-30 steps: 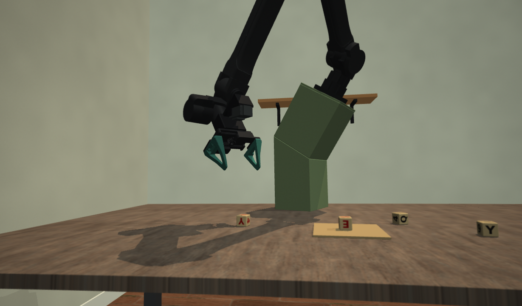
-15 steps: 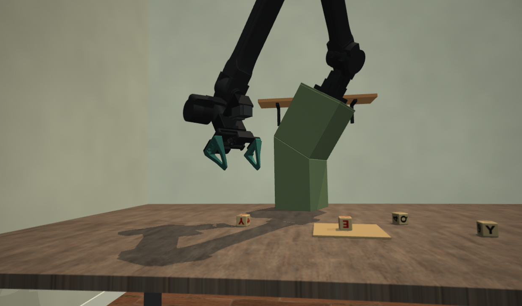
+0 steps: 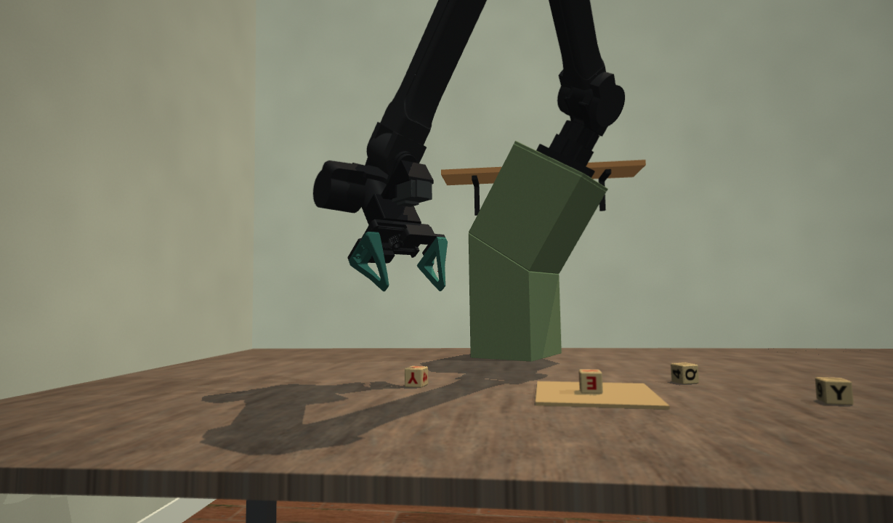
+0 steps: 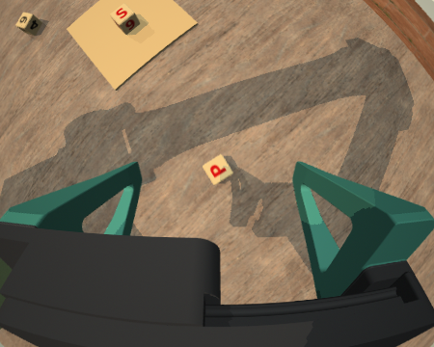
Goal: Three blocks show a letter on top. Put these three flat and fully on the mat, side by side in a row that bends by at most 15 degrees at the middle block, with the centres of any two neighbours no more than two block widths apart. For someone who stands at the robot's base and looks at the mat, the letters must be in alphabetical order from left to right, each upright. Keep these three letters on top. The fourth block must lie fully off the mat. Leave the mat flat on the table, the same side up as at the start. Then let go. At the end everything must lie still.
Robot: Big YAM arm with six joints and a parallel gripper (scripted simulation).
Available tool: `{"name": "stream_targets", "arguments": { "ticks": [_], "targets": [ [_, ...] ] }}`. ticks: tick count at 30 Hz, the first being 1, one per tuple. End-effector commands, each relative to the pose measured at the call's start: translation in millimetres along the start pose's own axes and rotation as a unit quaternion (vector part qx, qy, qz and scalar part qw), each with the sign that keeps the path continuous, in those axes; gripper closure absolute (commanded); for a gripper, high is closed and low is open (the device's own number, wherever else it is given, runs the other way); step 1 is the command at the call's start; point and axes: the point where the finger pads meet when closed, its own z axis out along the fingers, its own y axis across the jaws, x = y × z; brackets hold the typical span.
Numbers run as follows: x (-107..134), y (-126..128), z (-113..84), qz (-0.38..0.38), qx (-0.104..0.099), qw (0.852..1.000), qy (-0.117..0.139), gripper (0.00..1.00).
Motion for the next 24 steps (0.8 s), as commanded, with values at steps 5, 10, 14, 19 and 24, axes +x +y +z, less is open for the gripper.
{"name": "stream_targets", "arguments": {
  "ticks": [5, 10, 14, 19, 24],
  "targets": [
    [-32.7, -2.0, 17.7, -0.014, -0.025, 0.999, 0.032, 0.00],
    [-61.3, -2.9, 42.3, -0.036, -0.048, 0.996, 0.071, 0.00],
    [-105.5, 23.4, 84.5, -0.067, -0.087, 0.984, 0.143, 0.00],
    [-160.1, 56.3, 128.2, -0.106, -0.107, 0.969, 0.198, 0.00],
    [-218.8, 111.7, 171.9, -0.167, -0.115, 0.946, 0.254, 0.00]
  ]
}}
